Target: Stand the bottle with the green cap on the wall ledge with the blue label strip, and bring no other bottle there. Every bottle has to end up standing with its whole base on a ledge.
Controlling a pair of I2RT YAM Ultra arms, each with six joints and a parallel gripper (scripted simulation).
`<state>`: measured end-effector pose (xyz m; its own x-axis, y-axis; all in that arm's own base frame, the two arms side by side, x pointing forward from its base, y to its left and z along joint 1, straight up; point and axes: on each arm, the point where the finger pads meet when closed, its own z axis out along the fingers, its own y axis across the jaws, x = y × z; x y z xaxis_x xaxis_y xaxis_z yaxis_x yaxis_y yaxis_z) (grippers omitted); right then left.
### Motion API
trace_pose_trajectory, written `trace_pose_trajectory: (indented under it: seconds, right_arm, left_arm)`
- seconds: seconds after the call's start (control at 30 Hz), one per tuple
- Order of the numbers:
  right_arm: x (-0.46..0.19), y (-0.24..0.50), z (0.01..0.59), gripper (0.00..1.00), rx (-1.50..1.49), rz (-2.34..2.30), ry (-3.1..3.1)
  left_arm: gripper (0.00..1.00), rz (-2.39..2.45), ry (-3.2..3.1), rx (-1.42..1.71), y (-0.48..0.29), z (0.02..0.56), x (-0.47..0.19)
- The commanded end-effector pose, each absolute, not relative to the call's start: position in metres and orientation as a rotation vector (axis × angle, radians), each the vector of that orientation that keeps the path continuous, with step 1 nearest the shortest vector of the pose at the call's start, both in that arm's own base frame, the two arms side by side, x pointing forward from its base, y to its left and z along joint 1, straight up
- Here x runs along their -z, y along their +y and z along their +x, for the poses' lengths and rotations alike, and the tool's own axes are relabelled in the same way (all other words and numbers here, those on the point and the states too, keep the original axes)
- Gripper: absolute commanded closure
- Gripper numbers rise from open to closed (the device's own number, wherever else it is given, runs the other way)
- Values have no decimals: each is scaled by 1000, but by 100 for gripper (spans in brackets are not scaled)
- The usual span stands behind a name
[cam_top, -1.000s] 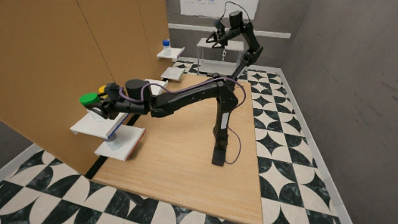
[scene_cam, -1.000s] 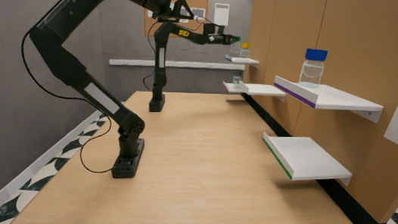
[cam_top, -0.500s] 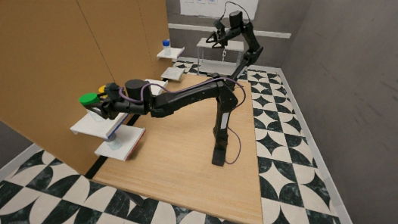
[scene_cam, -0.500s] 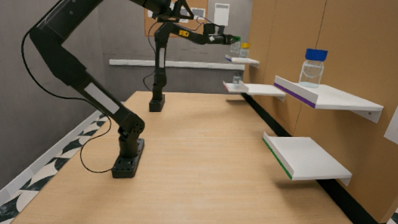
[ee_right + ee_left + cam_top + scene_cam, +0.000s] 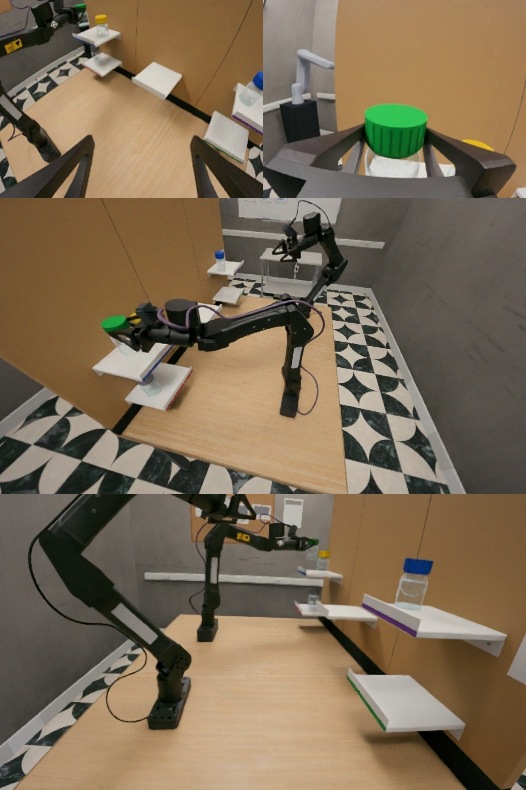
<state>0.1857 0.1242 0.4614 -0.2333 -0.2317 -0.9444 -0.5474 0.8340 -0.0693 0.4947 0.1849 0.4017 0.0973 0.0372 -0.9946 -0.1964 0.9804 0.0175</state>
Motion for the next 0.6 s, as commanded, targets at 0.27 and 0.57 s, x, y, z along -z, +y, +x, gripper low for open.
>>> trace_pose_trajectory:
  seconds: [0.27,0.57]
  right_arm:
    - [-462,126,187,11,-333,-591,1827]
    - [-462,126,187,11,-333,-591,1827]
  left_arm:
    - [50,-85,1298,-210,179,485,-455]
    - [50,-102,1352,-196,181,489,-421]
